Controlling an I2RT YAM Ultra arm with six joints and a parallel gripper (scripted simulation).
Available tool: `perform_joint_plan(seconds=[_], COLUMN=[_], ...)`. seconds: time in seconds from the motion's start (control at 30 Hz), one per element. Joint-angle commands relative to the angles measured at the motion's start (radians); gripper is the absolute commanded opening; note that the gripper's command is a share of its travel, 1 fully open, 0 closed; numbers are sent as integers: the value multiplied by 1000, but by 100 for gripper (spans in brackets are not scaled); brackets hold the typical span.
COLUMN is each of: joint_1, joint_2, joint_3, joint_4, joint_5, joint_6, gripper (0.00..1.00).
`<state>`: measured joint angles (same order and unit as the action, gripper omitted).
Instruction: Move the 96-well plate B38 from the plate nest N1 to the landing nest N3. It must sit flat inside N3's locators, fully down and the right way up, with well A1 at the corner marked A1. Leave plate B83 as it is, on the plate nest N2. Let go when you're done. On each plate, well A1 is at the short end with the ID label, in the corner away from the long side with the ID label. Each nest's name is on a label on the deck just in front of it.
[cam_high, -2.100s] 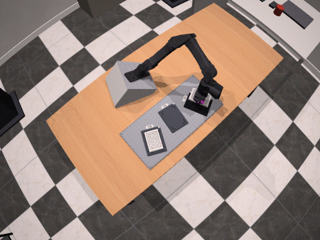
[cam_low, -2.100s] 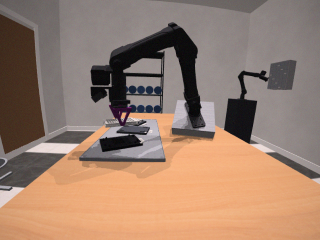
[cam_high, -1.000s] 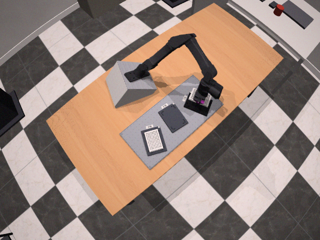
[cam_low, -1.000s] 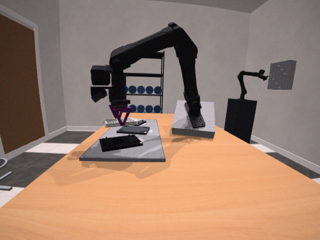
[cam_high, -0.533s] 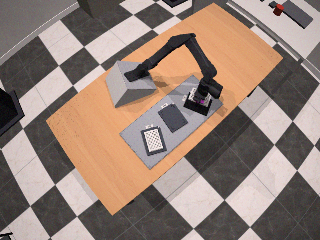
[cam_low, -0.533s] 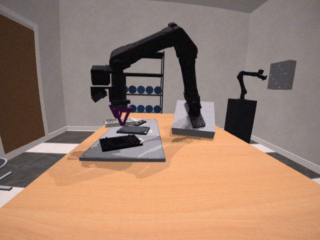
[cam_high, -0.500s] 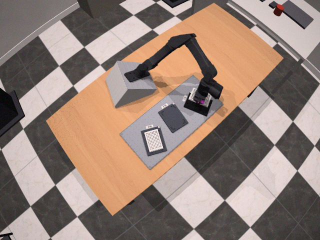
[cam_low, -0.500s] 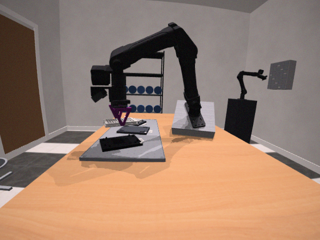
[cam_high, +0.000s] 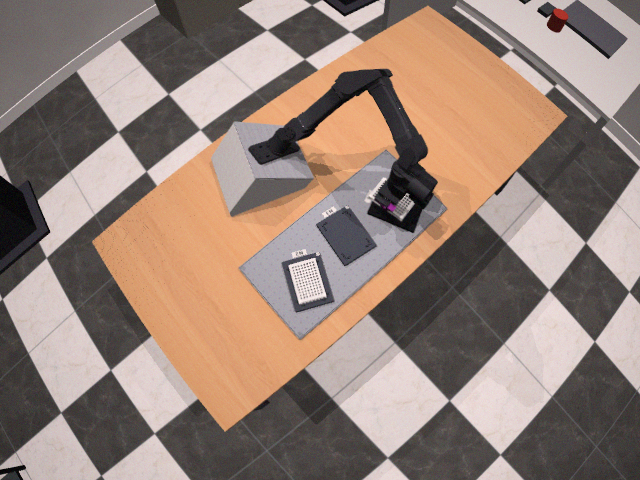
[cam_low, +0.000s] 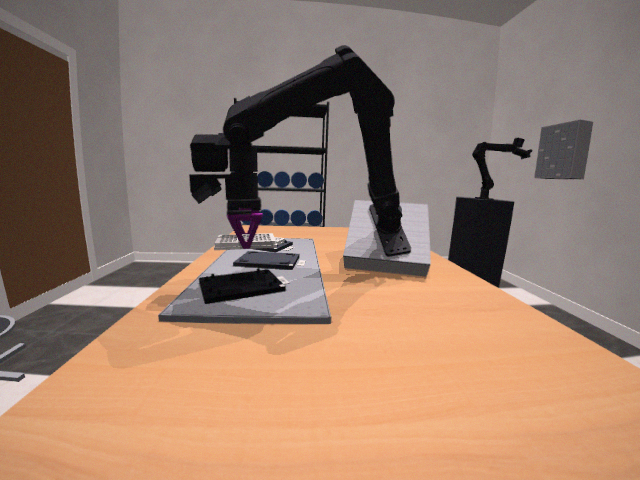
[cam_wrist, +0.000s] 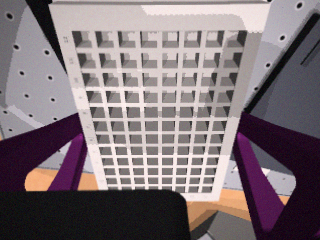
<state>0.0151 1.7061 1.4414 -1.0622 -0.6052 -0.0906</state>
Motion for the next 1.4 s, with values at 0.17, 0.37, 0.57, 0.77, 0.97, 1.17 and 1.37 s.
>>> perform_joint_plan(seconds=[0.17, 0.37, 0.57, 0.77, 0.97, 1.17, 1.37], joint_1=[-65, -114, -147, -197, -247, -280, -329], joint_2=[-7, 0, 8, 23, 44, 60, 89], joint_3=[-41, -80, -103, -132, -156, -168, -183], joint_4=[21, 31, 37, 45, 52, 56, 61], joint_5=[-21, -30, -36, -43, -48, -51, -53], joint_6=[198, 213, 172, 111, 49, 7, -55], gripper=[0, 0, 0, 0, 0, 0, 0])
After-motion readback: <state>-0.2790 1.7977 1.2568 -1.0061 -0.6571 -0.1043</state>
